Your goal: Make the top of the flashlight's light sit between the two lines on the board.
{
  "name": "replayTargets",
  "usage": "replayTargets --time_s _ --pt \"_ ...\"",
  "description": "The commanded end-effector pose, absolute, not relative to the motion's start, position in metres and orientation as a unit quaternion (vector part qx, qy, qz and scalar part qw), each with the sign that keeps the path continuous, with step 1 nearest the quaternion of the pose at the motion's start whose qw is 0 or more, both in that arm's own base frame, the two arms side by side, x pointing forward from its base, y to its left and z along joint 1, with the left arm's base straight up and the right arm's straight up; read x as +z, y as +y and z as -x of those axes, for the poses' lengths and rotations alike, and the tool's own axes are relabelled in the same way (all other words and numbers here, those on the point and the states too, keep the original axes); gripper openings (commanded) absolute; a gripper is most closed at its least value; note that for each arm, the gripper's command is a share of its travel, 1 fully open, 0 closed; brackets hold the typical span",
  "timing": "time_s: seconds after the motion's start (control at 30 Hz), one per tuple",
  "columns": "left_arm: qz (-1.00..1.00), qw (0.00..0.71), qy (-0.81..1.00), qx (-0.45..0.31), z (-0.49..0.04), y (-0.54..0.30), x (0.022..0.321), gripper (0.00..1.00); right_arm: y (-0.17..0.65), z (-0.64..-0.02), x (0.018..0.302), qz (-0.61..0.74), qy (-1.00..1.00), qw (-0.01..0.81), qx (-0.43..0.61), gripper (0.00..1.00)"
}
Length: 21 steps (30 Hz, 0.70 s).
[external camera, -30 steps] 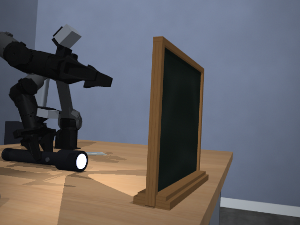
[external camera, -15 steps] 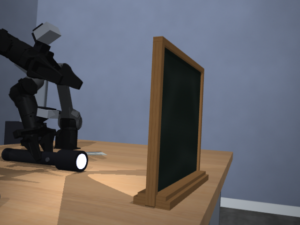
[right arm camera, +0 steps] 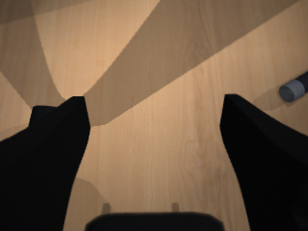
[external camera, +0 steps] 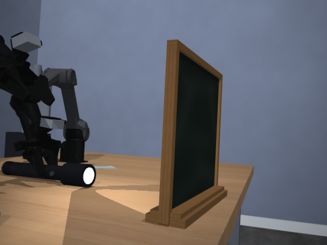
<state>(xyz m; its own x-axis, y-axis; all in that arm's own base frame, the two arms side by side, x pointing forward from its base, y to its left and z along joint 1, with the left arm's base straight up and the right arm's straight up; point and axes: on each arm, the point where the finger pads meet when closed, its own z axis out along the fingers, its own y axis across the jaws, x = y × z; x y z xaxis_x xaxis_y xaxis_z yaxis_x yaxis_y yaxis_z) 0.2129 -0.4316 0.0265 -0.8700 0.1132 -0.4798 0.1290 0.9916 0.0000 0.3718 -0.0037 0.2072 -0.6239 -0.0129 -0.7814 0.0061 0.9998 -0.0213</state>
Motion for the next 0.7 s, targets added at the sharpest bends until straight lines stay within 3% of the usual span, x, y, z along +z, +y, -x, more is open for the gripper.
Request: replayTargets --time_s 0.0,0.37,0.67 --pt "-0.062 0.247 0.967 -0.017 -0.213 -0.432 0.027 0.37 -0.004 -0.347 0.202 0.001 0.912 0.41 -0.008 1.0" --pt "-0.062 0.247 0.967 -0.017 -0.213 -0.432 0.027 0.37 0.0 -0.288 0.183 0.001 0.937 0.349 0.0 1.0" --pt "-0.062 0.247 0.967 -0.017 -0.213 -0.432 0.027 0.37 0.0 -0.28 0.18 0.001 0.94 0.342 0.001 1.0"
